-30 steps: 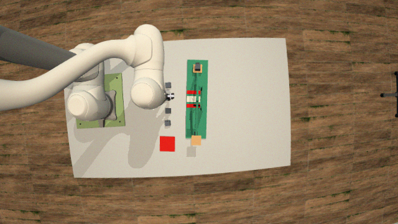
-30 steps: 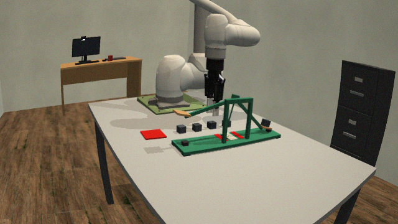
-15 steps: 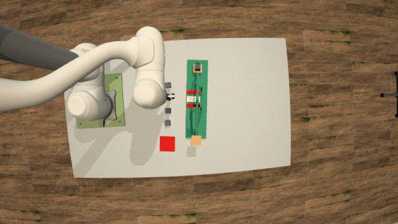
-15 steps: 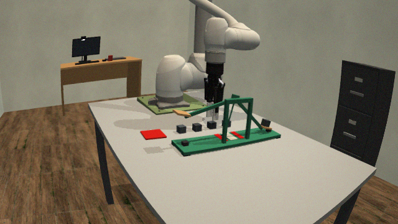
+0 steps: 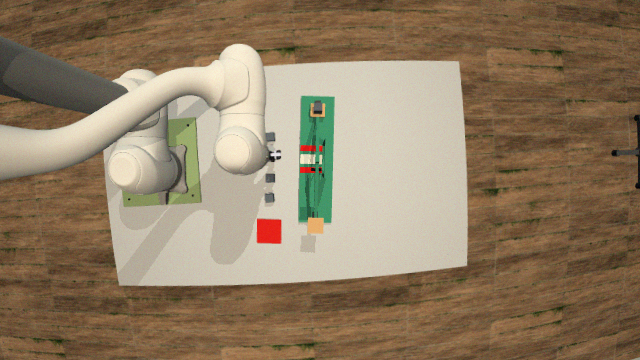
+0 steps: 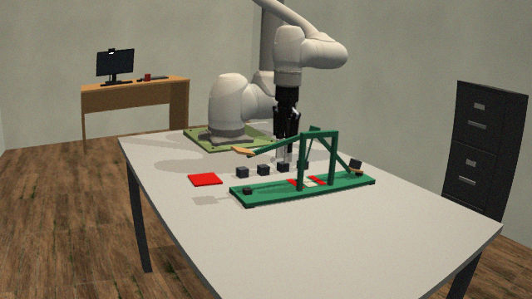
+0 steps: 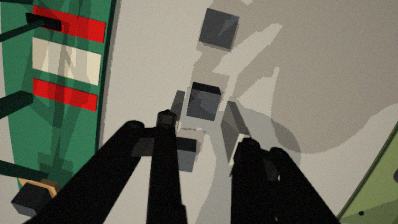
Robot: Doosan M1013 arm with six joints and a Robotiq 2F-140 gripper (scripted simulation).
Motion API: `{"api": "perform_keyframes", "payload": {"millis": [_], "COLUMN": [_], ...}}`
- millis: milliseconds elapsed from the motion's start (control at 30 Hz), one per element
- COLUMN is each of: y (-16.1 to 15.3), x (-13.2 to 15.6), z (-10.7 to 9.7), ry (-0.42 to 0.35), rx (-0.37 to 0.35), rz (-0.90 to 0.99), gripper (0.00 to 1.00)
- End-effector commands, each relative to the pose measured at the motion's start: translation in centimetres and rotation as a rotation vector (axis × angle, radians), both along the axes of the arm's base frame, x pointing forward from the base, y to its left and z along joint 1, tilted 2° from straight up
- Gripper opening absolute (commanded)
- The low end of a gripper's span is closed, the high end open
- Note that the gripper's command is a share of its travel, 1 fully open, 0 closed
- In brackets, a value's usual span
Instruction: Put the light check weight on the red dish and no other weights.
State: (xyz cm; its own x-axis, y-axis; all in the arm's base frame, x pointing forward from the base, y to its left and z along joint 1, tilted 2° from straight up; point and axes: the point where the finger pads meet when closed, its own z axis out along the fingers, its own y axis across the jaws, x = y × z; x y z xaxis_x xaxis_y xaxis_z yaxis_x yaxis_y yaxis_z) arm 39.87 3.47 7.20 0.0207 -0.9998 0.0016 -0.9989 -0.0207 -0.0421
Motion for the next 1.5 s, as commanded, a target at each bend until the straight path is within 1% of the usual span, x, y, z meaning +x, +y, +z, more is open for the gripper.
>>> {"api": "perform_keyframes", "payload": {"millis": [0,1233,1467], "y": [0.0,0.0,0.0], "x": [0.0,0.0,0.03], "z": [-0.02,-0.03,-0.63], "ry": [0.0,0.0,0.0], "rx": [0.0,0.0,0.0], "rz": [0.0,0.0,0.0], "gripper": [0.35,0.35,0.35]}}
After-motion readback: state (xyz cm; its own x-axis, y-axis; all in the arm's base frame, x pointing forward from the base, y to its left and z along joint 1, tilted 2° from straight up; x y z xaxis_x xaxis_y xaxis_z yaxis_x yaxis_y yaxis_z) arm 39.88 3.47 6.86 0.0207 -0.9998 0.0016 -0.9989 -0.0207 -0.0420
